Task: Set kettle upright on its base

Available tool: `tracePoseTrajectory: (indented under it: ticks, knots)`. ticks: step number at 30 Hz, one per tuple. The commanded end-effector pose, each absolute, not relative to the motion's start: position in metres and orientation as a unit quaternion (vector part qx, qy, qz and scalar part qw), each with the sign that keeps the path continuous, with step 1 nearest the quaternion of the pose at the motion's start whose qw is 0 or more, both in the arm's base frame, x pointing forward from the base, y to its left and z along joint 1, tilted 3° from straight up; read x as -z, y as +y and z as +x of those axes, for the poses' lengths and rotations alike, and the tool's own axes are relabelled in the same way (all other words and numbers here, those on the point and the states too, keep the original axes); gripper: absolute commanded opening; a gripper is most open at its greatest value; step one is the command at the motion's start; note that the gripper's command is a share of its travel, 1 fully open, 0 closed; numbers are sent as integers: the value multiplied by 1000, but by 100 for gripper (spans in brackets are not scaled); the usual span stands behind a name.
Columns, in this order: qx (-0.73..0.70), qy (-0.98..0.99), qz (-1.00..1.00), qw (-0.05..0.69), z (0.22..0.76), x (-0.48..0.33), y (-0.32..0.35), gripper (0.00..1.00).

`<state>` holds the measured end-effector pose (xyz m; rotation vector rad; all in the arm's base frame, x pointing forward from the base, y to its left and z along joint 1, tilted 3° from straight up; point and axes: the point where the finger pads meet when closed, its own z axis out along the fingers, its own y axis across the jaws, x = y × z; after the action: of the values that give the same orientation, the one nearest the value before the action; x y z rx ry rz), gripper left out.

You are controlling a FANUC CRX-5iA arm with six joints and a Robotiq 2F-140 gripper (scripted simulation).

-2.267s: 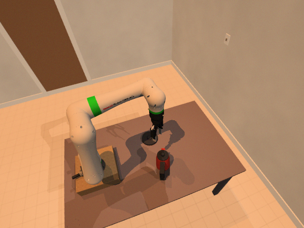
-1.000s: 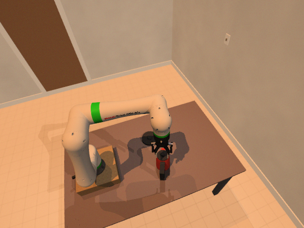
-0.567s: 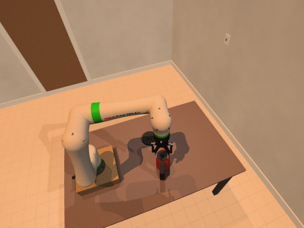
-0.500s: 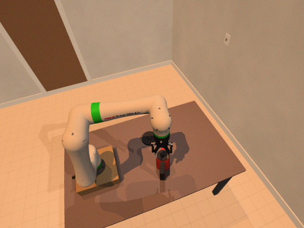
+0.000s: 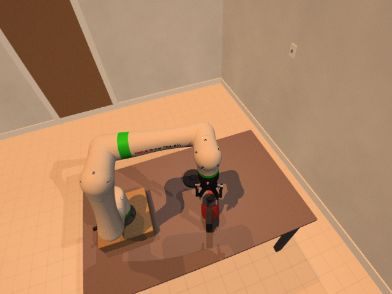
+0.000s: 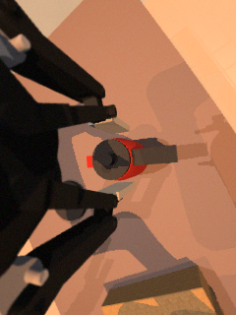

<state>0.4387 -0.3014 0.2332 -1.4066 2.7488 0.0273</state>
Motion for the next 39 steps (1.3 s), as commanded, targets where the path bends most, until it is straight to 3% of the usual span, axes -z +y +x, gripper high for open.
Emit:
tracePoseTrajectory:
  ticks: [1,20,39]
  knots:
    - [-9,890,-455,27,439,-233,-301,47]
    - [-9,890,-455,27,439,-225,-301,47]
    - [-9,890,-455,27,442,-153,-298,47]
